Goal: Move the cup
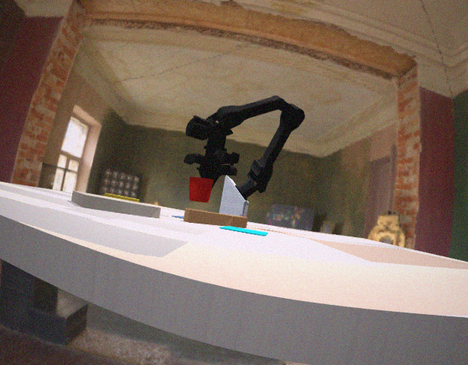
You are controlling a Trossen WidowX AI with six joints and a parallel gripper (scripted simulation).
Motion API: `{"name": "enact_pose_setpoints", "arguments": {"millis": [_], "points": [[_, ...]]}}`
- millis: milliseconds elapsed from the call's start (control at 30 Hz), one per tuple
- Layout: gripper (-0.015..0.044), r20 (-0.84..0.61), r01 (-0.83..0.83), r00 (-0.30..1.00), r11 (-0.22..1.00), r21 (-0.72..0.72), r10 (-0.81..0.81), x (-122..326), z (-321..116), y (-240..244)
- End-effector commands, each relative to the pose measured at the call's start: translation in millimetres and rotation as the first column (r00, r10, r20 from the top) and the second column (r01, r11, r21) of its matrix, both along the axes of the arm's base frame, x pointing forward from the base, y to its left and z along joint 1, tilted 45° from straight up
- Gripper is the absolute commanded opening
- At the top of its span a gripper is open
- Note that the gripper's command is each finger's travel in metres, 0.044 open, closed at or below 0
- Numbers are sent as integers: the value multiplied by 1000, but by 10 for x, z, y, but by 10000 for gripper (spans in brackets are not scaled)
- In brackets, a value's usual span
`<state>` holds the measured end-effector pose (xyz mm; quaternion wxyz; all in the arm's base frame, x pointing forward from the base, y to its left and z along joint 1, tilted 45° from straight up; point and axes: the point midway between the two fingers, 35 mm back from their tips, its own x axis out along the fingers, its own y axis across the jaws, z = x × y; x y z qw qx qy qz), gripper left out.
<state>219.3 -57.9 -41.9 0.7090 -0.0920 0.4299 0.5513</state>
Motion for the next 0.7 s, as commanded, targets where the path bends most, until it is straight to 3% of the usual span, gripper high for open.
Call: {"name": "enact_pose_setpoints", "arguments": {"millis": [0, 667], "points": [[0, 0, 2, 1000, 1000, 0, -2, 0, -2, 0], [0, 0, -4, 1000, 1000, 0, 4, 214, 250, 228]]}}
